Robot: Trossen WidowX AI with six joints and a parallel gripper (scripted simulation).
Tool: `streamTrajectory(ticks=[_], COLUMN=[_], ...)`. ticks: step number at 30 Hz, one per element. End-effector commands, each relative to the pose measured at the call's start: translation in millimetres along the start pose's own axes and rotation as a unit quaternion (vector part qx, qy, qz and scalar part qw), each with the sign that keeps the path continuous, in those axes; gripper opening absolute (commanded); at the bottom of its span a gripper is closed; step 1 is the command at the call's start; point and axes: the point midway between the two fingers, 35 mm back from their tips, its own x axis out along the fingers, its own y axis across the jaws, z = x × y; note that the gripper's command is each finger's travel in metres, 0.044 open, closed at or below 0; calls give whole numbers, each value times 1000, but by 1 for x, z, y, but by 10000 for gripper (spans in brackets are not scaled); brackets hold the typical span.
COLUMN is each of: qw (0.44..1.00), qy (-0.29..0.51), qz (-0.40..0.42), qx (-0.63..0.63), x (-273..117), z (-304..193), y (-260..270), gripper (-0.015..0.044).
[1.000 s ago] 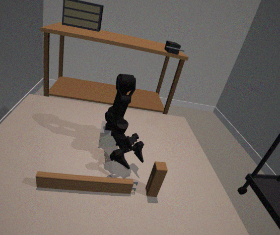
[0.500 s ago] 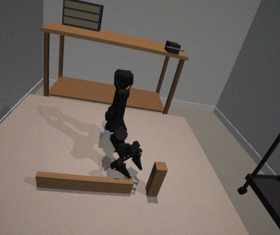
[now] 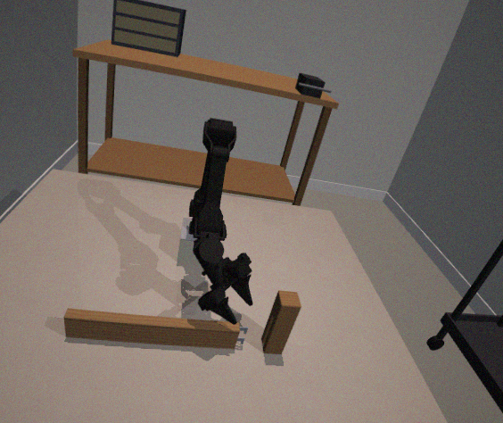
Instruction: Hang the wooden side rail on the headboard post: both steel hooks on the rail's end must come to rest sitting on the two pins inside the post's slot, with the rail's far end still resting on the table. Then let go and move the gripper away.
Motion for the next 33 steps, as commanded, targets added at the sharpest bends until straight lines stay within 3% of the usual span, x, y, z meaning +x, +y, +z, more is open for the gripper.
streamTrajectory(ticks=[1, 33], qw=[997, 998], qy=[2, 13], qz=[64, 63], qx=[-39, -10], x=[-34, -34], z=[35, 35], y=[-13, -16], gripper=[440, 440])
